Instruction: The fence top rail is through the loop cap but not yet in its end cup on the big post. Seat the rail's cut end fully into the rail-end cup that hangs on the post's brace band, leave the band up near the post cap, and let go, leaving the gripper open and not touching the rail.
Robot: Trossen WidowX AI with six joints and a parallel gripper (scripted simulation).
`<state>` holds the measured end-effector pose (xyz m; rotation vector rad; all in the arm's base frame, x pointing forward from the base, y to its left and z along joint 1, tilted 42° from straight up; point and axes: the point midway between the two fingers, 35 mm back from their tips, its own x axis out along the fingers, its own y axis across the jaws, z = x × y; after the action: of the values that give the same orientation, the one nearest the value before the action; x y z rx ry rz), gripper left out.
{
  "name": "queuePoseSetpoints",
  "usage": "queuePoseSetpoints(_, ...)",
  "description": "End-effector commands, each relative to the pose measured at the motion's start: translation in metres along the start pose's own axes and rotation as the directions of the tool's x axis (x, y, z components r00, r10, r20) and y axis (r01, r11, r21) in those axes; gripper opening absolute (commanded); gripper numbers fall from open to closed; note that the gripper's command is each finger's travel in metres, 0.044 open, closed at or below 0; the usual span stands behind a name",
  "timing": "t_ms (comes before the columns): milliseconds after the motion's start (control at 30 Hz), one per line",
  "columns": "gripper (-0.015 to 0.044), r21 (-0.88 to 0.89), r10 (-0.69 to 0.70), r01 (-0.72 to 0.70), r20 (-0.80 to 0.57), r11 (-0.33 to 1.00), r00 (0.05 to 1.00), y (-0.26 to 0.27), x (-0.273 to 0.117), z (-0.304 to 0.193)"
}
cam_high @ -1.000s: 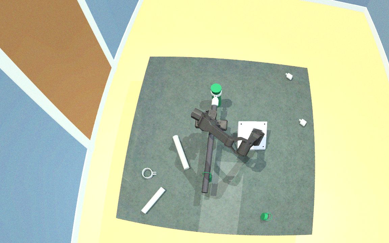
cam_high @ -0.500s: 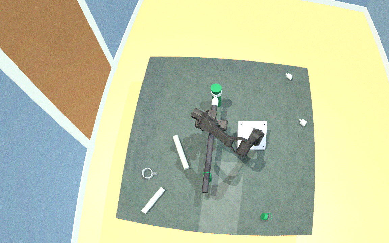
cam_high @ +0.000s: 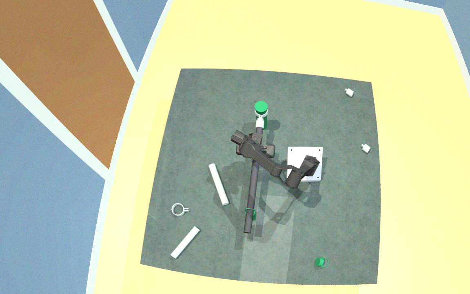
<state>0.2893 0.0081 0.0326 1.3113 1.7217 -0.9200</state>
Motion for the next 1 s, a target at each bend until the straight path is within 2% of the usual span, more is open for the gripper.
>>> queuePoseSetpoints(0, 0.0, 0.002, 0.011, -0.011, 0.022, 1.0, 1.0, 0.001, -0.005, 0.01)
queuePoseSetpoints(967, 0.0, 0.002, 0.011, -0.011, 0.022, 1.0, 1.0, 0.002, -0.006, 0.022)
